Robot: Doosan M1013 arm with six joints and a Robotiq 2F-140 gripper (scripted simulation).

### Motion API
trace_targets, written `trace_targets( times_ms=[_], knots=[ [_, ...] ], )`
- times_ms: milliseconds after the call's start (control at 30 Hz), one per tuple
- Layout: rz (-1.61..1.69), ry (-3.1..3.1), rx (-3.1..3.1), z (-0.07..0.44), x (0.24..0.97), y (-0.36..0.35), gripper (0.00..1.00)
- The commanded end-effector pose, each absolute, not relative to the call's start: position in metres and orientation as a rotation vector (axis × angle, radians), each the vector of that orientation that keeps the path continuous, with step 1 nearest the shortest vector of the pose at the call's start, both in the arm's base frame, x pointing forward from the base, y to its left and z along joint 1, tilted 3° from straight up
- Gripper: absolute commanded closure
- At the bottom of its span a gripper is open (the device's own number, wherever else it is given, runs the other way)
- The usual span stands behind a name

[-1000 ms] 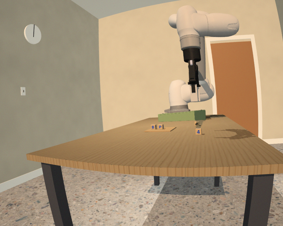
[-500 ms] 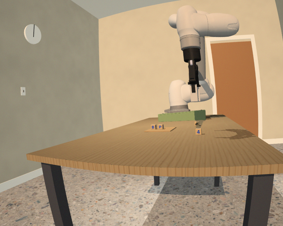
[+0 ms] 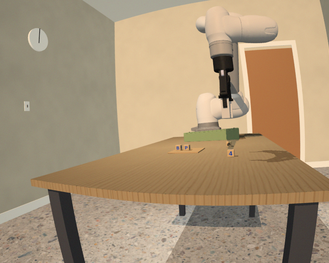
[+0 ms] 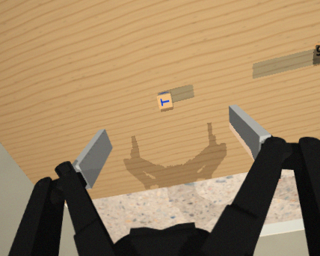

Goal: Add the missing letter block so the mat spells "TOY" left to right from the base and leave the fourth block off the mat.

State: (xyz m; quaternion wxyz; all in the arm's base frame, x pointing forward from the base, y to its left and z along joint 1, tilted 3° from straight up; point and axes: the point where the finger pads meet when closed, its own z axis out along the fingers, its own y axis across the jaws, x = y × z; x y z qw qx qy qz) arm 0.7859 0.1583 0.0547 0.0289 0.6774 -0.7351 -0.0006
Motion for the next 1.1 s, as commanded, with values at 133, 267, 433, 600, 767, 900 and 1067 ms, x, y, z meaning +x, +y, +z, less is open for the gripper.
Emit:
trace_targets(
  times_ms=[133, 267, 433, 600, 767, 900, 1067],
  knots=[
    [-0.001, -2.266, 2.099, 0.037, 0.788, 0.162, 0.0],
    [-0.001, -2.266, 2.099, 0.023, 0.787, 0.161, 0.0],
    [-0.001, -2.266, 2.099, 0.023, 0.787, 0.161, 0.63],
    [-0.001, -2.266, 2.099, 0.023, 0.787, 0.161, 0.63],
    [-0.001, -2.266, 2.099, 0.023, 0.787, 0.161, 0.63],
    [-0.001, -2.266, 2.099, 0.023, 0.787, 0.161, 0.63],
    [-0.001, -2.266, 2.099, 0.023, 0.787, 0.161, 0.63]
  ],
)
